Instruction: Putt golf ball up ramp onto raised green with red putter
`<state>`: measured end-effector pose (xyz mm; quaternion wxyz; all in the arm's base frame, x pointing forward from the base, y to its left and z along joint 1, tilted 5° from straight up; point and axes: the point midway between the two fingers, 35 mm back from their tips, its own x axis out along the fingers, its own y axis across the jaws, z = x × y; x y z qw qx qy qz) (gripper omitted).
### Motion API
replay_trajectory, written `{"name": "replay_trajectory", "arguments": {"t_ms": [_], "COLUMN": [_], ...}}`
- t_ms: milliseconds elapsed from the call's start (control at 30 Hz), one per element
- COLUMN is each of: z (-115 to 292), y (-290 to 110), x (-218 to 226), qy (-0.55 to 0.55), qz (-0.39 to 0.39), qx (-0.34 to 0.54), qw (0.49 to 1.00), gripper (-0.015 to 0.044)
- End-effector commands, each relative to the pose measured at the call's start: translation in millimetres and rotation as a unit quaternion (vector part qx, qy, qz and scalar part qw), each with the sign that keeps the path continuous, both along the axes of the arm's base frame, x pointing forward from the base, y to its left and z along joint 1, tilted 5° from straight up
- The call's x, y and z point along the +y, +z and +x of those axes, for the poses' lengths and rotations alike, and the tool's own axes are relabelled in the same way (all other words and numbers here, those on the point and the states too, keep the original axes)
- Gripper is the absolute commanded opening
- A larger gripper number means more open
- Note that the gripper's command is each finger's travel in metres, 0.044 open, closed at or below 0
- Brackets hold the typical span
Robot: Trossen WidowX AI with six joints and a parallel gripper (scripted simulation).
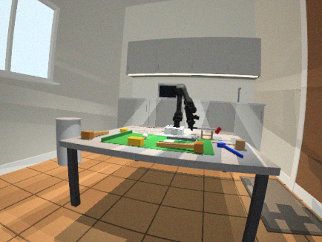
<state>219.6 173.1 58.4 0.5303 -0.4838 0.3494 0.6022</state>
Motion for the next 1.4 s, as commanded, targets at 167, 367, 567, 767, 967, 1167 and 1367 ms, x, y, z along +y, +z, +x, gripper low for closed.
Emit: {"name": "replay_trajectory", "arguments": {"t_ms": [167, 367, 567, 767, 967, 1167, 1367], "z": [-6, -5, 14, 33, 50, 60, 68], "y": [63, 59, 60, 62, 63, 61, 61], "x": [-3, -4, -24, -50, -78, -107, -138], "qy": [0.001, -0.003, -0.065, -0.135, -0.205, -0.269, -0.332], "qz": [0.008, 0.004, -0.003, -0.01, -0.016, -0.022, -0.027], "qx": [-0.005, -0.006, 0.0, 0.008, 0.016, 0.028, 0.038], "qw": [1.0, 1.0, 0.998, 0.991, 0.979, 0.962, 0.942], "gripper": [0.0, 0.0, 0.0, 0.0, 0.0, 0.0, 0.0]}}
